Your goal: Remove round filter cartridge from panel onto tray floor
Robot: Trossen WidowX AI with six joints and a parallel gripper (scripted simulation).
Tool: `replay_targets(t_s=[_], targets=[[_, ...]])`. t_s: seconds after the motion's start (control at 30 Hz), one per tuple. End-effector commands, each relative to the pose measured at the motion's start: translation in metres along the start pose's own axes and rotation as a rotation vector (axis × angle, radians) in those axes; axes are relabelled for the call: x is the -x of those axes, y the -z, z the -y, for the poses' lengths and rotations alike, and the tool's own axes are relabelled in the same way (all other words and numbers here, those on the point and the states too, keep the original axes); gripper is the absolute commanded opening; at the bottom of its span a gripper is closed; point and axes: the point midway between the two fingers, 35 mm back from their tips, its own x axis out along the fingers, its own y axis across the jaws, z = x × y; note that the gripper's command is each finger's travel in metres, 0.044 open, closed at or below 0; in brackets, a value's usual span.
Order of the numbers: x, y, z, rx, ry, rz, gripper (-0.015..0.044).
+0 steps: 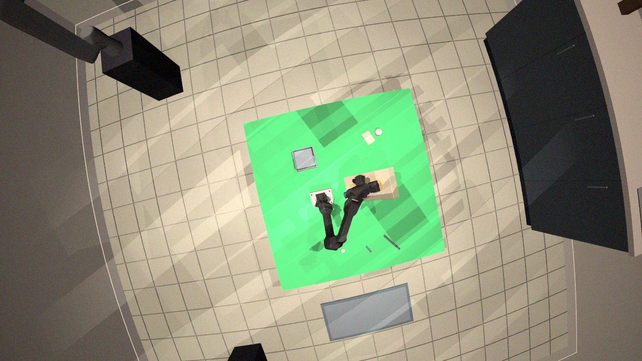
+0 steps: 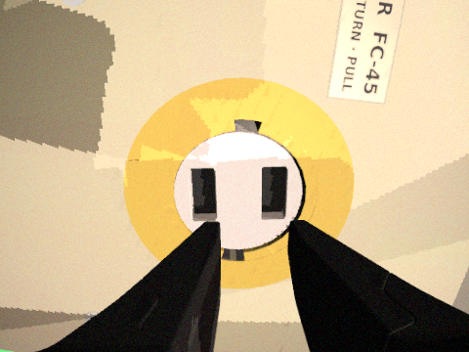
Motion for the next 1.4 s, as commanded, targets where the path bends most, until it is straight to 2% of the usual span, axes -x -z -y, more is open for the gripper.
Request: replay_targets(t_s=[0.0, 0.37, 1.37], targets=[[-0.008, -0.001, -0.003, 0.012, -0.003, 0.004, 0.0091], [-0.024, 0.001, -0.003, 0.013, 0.003, -0.002, 0.0091], [-0.024, 0.000, -0.002, 0.013, 0.003, -0.002, 0.0091]])
